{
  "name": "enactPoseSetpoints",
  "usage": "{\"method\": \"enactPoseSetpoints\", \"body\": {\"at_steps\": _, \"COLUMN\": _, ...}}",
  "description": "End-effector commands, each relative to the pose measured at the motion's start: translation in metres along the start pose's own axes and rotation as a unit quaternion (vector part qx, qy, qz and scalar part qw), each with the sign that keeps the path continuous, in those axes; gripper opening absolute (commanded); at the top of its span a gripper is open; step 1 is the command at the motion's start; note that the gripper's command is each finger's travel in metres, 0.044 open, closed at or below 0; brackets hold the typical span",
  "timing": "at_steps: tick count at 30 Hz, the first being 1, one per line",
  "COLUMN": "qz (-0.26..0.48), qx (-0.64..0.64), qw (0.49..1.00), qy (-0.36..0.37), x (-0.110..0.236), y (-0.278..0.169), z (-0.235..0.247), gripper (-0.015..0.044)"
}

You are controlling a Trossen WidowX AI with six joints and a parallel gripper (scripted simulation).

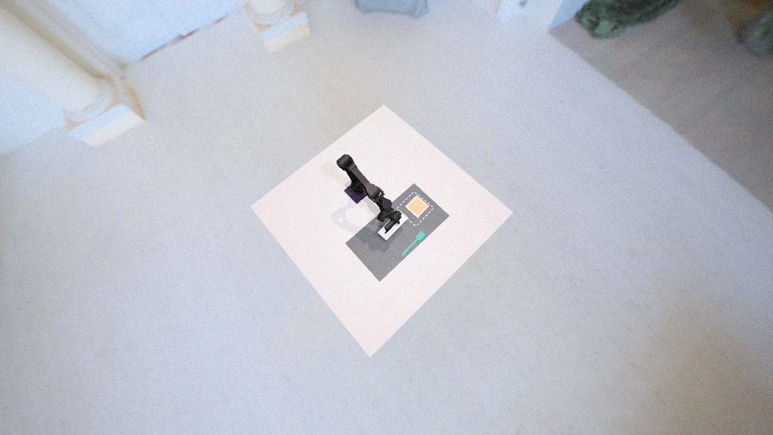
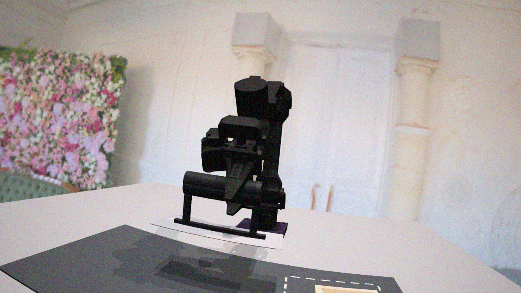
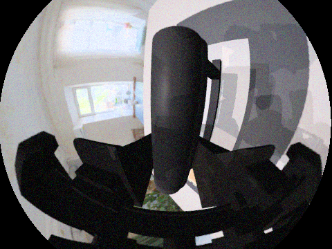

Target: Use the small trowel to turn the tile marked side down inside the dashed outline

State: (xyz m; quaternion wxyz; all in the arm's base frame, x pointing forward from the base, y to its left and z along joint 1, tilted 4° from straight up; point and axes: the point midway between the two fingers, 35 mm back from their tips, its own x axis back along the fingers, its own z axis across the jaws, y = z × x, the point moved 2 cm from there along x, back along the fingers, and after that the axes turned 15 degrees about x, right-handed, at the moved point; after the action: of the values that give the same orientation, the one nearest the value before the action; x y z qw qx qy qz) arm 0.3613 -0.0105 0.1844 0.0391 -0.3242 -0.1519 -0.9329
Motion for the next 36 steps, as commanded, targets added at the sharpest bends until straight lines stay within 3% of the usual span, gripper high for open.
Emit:
{"method": "enactPoseSetpoints", "body": {"at_steps": 1, "qz": 0.000, "qx": 0.003, "qw": 1.000, "qy": 0.005, "x": 0.001, "y": 0.001, "z": 0.003, "gripper": 0.0000}}
{"method": "enactPoseSetpoints", "body": {"at_steps": 16, "qz": -0.006, "qx": -0.008, "qw": 1.000, "qy": -0.005, "x": -0.002, "y": 0.003, "z": -0.001, "gripper": 0.0000}}
{"method": "enactPoseSetpoints", "body": {"at_steps": 36, "qz": -0.225, "qx": -0.234, "qw": 0.940, "qy": -0.101, "x": -0.037, "y": 0.104, "z": -0.029, "gripper": 0.0000}}
